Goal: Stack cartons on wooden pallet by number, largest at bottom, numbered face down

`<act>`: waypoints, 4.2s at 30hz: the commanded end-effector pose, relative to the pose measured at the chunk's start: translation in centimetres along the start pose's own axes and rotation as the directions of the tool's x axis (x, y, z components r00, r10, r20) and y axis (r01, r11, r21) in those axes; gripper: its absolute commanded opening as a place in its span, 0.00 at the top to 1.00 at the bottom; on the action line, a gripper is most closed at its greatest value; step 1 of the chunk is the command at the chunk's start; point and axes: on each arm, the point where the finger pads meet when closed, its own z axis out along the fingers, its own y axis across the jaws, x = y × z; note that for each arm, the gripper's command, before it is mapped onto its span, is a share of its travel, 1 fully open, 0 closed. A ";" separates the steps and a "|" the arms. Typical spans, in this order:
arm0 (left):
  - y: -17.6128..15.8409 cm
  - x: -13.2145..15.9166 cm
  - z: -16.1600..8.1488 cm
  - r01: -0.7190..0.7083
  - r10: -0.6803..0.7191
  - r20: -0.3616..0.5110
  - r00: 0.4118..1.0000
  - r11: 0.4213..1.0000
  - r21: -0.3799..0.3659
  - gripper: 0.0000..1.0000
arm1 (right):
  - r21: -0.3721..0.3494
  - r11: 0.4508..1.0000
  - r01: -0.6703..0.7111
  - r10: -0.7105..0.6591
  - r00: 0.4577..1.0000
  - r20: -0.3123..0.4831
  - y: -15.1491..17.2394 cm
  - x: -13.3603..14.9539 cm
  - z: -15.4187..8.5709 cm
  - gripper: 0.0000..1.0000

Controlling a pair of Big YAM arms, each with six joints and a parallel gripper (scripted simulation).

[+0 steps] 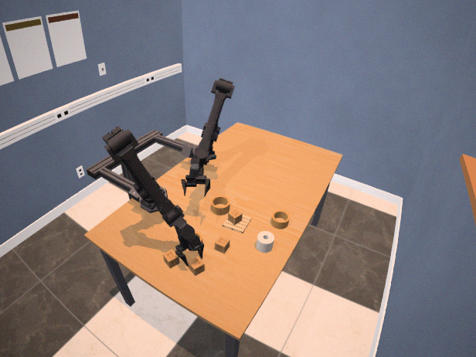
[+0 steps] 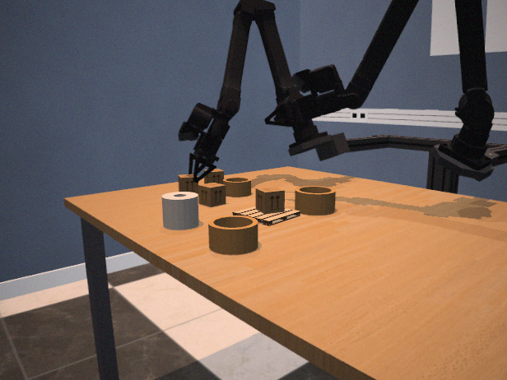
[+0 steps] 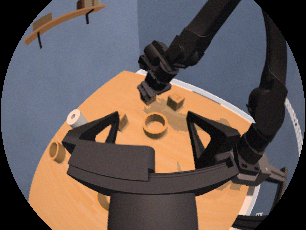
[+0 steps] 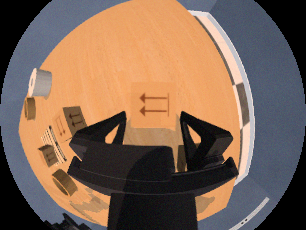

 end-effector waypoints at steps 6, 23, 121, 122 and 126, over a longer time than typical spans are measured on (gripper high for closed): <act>0.2 -1.3 0.5 0.003 -0.003 0.027 1.000 1.000 -0.005 0.00 | 0.008 1.000 -0.004 0.004 1.000 0.028 -0.4 -1.6 2.0 0.21; 0.2 -1.3 0.5 0.003 -0.003 0.027 1.000 1.000 -0.005 0.00 | 0.001 1.000 0.001 -0.001 1.000 0.032 0.1 -1.6 3.6 0.30; 7.0 -7.4 -36.2 0.106 -0.175 -0.202 0.964 0.943 -0.315 0.00 | -0.011 0.988 -0.155 0.155 0.988 0.001 18.3 3.7 -14.0 0.50; 7.0 -7.4 -36.1 0.103 -0.174 -0.205 0.963 0.944 -0.315 0.00 | -0.011 0.989 -0.148 0.148 0.989 0.003 19.4 4.4 -14.4 0.50; 7.0 -7.3 -36.1 0.102 -0.173 -0.206 0.963 0.944 -0.315 0.00 | -0.008 0.993 -0.120 0.120 0.993 0.011 23.4 6.9 -15.9 0.50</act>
